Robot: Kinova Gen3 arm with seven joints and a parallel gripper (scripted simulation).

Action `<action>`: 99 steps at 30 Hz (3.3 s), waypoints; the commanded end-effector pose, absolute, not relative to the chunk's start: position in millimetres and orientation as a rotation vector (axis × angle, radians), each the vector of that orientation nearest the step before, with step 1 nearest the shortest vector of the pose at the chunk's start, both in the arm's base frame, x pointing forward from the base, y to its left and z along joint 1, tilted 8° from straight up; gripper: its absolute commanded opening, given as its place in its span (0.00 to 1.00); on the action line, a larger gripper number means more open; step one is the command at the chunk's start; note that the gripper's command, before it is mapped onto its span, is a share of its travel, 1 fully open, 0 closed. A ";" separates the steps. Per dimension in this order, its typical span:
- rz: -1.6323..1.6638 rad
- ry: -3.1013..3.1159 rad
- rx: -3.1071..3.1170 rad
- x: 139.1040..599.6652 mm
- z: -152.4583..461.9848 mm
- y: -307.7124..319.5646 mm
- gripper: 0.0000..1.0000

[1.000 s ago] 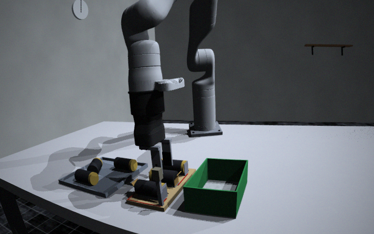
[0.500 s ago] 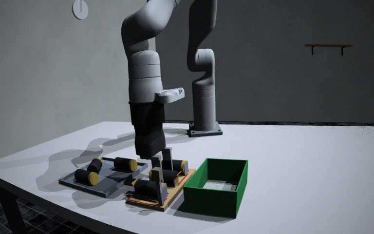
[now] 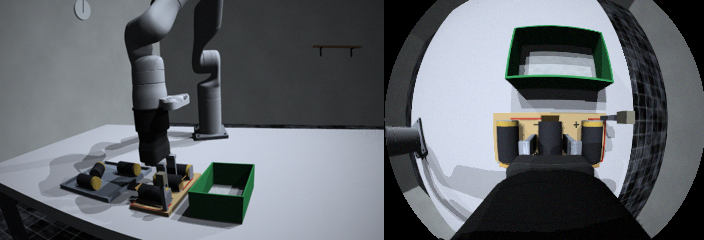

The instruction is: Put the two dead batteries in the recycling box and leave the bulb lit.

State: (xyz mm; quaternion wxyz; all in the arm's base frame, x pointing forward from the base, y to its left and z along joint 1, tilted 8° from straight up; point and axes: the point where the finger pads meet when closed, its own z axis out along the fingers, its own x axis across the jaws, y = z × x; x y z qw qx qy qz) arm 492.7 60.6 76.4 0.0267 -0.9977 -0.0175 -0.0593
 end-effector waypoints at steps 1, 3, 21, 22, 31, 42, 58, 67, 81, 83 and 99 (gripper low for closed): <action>-0.186 -0.054 -3.082 493.2 77.2 60.5 0.57; -0.186 -0.054 -3.082 493.2 77.2 60.5 0.57; -0.186 -0.054 -3.082 493.2 77.2 60.5 0.57; -0.186 -0.054 -3.082 493.2 77.2 60.5 0.57; -0.186 -0.054 -3.082 493.2 77.8 60.5 0.57; -0.186 -0.054 -3.082 488.4 117.9 58.2 0.57; -0.186 -0.054 -3.082 485.4 142.8 56.8 0.57; -0.186 -0.054 -3.082 479.7 190.2 54.2 0.57; -0.186 -0.049 -3.082 478.6 198.9 53.7 0.57; -0.186 -0.044 -3.082 478.6 198.9 53.7 0.57; -0.185 -0.040 -3.081 478.7 198.8 51.9 0.57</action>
